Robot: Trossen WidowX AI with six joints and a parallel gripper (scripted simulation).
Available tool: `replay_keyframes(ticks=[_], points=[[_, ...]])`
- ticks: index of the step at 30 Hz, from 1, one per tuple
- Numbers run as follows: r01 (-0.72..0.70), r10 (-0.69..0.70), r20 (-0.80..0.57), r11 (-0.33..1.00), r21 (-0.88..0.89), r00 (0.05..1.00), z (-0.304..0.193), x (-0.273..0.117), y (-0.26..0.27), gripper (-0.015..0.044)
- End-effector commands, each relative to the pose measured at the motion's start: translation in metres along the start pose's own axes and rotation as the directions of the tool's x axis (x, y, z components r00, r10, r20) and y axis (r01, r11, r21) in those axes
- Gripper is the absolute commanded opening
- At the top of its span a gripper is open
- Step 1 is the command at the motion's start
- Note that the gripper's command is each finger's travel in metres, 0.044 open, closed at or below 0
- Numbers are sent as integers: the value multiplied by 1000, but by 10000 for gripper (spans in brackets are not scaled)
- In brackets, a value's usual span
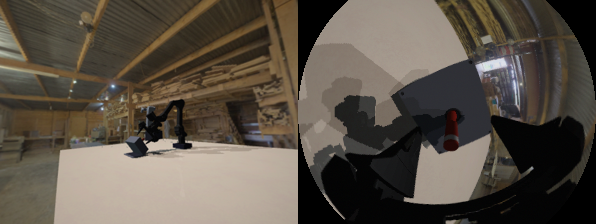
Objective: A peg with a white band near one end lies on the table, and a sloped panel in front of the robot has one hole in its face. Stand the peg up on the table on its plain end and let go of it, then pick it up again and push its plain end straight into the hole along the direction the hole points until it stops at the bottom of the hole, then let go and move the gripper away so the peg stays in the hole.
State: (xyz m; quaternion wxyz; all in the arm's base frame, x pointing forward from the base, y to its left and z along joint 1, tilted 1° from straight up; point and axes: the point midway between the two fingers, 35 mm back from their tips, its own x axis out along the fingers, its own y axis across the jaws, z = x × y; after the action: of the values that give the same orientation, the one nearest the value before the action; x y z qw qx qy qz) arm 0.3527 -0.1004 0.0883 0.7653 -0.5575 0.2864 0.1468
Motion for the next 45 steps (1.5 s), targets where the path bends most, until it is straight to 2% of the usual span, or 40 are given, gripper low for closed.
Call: replay_keyframes(ticks=[1, 45], points=[[-1, 1, 4, 1000, -3, 1000, 1, -4, 0, 440], [-6, 6, -2, 1000, 0, 1000, -1, -49, -6, 440]])
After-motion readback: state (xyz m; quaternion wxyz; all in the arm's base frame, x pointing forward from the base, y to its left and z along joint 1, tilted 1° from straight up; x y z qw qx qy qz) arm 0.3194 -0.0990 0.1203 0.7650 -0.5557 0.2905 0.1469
